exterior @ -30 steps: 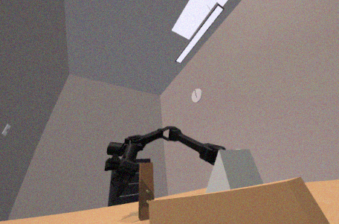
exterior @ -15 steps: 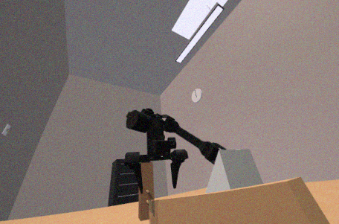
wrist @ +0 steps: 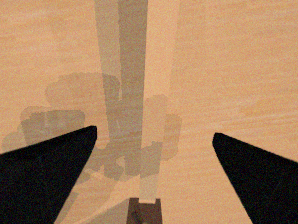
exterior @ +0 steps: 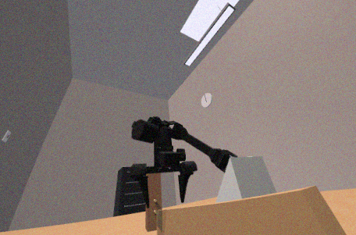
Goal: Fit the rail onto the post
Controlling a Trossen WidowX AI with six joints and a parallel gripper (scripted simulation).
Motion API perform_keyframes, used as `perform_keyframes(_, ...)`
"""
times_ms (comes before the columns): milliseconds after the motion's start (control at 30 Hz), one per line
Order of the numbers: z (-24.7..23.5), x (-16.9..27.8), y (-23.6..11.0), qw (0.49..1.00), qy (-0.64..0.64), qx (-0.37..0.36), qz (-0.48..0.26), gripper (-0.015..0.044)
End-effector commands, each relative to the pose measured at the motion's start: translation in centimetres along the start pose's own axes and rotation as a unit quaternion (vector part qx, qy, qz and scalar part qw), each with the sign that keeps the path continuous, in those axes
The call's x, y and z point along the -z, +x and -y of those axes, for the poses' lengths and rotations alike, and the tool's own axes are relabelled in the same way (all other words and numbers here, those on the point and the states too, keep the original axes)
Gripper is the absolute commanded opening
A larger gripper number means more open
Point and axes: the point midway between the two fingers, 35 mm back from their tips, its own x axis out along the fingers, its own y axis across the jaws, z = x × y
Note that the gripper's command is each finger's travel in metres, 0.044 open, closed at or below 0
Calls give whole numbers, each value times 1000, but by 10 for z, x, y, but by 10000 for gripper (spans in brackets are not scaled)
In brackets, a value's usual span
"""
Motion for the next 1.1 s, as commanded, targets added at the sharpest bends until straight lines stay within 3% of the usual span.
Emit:
perform_keyframes(0,0,0,7,1000,-3,0,-2,440)
perform_keyframes(1067,-2,1,58,1000,-3,0,-4,440)
